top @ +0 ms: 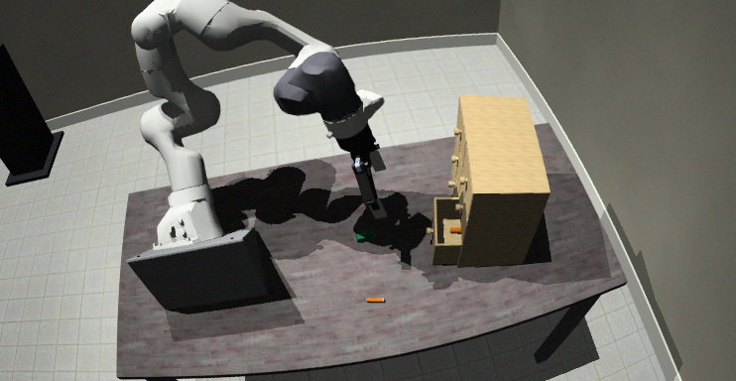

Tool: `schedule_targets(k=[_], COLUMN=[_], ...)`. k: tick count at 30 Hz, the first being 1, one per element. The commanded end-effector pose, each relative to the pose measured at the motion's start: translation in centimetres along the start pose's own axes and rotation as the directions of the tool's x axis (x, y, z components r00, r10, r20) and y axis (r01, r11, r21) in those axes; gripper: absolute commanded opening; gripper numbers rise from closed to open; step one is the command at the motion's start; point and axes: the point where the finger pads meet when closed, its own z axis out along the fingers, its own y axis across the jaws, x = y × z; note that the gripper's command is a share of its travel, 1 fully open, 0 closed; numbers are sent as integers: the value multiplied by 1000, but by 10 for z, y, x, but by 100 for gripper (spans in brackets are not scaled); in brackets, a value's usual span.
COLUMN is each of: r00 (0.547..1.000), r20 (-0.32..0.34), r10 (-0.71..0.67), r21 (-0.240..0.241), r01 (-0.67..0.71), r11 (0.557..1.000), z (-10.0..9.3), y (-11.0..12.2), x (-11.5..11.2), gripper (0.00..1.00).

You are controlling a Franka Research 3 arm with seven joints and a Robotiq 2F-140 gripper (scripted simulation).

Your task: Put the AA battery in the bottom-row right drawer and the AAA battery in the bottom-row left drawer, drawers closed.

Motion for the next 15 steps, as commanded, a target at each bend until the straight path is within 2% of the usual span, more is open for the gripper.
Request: schedule_targets(k=[1, 9, 15], r00=[988, 970, 960], r20=[147, 241, 276], r10=[45, 40, 39], r21=[35, 35, 35], r01=[-50, -50, -50], r11=[998, 998, 998], z=[5, 2, 1], y=[-13, -13, -13], x=[-30, -29, -29], gripper=[100, 100, 100])
